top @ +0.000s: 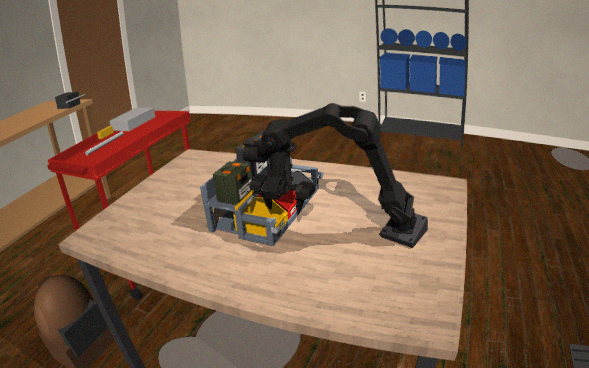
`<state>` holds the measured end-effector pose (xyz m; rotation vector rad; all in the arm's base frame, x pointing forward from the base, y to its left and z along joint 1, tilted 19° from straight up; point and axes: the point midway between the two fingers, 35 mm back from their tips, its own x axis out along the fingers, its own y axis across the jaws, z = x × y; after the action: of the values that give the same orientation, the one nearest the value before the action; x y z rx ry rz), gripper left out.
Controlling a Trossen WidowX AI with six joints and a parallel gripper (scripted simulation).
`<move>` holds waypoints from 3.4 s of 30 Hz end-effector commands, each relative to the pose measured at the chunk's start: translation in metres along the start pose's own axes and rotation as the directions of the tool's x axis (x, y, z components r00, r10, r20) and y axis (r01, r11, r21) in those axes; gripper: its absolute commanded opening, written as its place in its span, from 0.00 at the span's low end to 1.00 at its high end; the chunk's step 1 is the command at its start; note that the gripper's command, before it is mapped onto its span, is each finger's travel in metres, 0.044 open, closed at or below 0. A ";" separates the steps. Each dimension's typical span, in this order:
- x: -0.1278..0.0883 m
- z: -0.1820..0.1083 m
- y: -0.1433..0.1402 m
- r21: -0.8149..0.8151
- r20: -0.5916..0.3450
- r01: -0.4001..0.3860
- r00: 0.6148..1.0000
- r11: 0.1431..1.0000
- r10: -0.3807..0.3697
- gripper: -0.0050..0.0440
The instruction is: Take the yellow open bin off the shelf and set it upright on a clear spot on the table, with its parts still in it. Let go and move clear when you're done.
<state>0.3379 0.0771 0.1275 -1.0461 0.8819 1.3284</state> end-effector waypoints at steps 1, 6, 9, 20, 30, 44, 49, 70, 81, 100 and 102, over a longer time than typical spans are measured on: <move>-0.008 0.002 -0.002 -0.009 0.001 0.023 1.000 1.000 -0.023 1.00; -0.008 0.002 -0.002 -0.009 0.001 0.023 1.000 1.000 -0.023 1.00; -0.007 0.002 -0.002 -0.006 0.001 0.021 1.000 1.000 -0.021 0.97; -0.007 0.002 -0.002 -0.006 0.001 0.021 1.000 1.000 -0.021 0.97; 0.027 0.002 -0.032 -0.009 0.002 0.196 0.981 0.981 -0.196 0.97; 0.024 0.003 -0.031 -0.010 0.004 0.198 0.980 0.980 -0.198 0.97; 0.023 0.002 -0.028 -0.009 0.003 0.197 0.980 0.980 -0.197 0.97; 0.020 0.002 -0.025 -0.009 0.003 0.196 0.981 0.980 -0.196 0.97; 0.018 0.002 -0.023 -0.009 0.003 0.196 0.981 0.981 -0.196 0.97; 0.017 0.002 -0.023 -0.009 0.003 0.196 0.981 0.981 -0.196 0.97; 0.017 0.002 -0.023 -0.009 0.003 0.196 0.981 0.981 -0.196 0.97</move>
<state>0.3604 0.0859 0.1063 -1.0992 0.7698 1.1802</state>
